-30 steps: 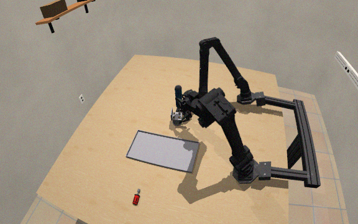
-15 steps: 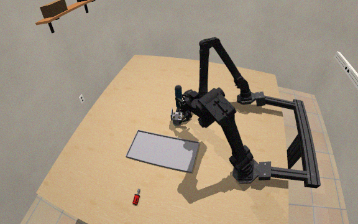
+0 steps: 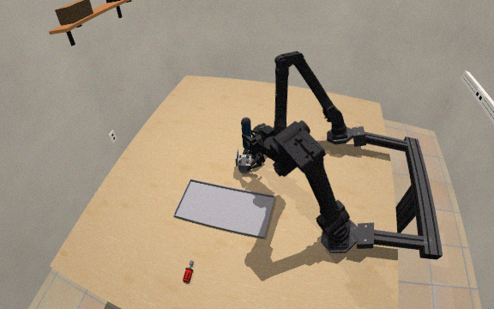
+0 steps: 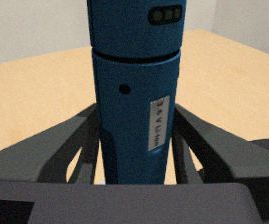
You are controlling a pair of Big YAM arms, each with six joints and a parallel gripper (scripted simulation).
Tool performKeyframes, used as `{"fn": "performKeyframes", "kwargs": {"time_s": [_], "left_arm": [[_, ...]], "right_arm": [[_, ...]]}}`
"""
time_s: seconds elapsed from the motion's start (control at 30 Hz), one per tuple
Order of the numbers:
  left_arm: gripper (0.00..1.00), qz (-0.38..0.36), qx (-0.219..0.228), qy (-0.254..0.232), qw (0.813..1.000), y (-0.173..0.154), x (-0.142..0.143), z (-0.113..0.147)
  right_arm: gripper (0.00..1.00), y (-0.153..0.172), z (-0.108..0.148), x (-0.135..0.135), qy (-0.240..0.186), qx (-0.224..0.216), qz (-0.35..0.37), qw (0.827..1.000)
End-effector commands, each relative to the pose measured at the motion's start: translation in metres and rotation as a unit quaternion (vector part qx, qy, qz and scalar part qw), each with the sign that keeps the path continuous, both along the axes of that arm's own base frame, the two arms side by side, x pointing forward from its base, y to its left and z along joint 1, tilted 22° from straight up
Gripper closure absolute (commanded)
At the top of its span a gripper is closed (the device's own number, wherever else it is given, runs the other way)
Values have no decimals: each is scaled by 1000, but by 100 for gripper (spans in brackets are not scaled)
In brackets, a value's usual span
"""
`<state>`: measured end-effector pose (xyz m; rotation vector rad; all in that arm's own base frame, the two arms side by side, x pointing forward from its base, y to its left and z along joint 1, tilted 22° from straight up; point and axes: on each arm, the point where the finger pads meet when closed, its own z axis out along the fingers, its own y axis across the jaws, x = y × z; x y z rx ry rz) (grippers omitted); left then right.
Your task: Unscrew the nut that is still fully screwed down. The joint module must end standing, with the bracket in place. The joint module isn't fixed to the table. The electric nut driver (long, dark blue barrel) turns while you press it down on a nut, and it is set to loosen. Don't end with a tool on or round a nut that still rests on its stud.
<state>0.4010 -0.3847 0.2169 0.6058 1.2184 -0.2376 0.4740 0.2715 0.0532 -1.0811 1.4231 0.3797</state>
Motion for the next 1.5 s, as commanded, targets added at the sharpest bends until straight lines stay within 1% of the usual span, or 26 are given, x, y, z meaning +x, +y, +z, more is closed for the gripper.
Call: {"fn": "performKeyframes", "kwargs": {"time_s": [0.0,1.47], "left_arm": [[58,4,-4,-7,1000,-1,9,2],[58,3,-6,-10,1000,-3,8,3]], "right_arm": [[41,2,6,3,-7,4,0,1000],[41,2,6,3,-7,4,0,1000]]}}
